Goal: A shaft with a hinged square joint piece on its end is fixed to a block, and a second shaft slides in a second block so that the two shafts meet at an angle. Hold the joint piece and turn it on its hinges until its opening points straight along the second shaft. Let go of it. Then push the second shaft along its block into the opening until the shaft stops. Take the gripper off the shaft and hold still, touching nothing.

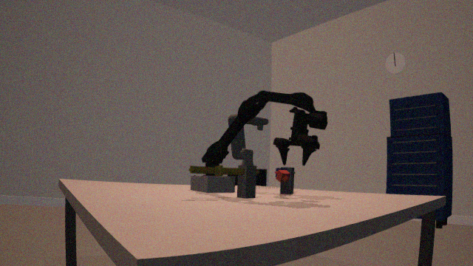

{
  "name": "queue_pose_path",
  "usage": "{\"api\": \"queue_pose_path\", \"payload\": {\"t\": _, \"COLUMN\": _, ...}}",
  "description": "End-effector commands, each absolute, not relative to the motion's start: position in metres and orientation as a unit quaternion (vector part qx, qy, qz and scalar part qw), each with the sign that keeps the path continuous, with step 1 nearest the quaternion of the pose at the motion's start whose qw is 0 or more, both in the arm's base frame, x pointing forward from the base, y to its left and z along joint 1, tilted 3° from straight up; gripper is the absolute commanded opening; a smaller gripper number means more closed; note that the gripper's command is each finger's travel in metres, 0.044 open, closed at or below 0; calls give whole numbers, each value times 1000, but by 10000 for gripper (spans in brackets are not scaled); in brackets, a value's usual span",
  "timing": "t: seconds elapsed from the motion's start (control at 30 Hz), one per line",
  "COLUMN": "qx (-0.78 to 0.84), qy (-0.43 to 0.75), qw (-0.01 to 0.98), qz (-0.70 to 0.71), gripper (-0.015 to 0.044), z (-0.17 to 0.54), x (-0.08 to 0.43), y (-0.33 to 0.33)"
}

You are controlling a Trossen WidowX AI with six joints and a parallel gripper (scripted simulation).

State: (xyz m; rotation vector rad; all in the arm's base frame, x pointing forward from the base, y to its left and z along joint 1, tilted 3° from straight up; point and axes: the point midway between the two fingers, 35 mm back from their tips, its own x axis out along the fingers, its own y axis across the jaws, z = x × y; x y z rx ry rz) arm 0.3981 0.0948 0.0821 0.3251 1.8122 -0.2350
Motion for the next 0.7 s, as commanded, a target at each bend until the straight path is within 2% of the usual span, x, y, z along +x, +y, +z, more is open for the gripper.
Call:
{"api": "queue_pose_path", "payload": {"t": 0.0, "qx": 140, "qy": 783, "qw": 597, "qz": -110, "gripper": 440, "z": 78, "x": 398, "y": 94}}
{"api": "queue_pose_path", "payload": {"t": 0.33, "qx": 139, "qy": 788, "qw": 591, "qz": -105, "gripper": 440, "z": 27, "x": 399, "y": 94}}
{"api": "queue_pose_path", "payload": {"t": 0.67, "qx": 139, "qy": 788, "qw": 590, "qz": -105, "gripper": 440, "z": 24, "x": 387, "y": 100}}
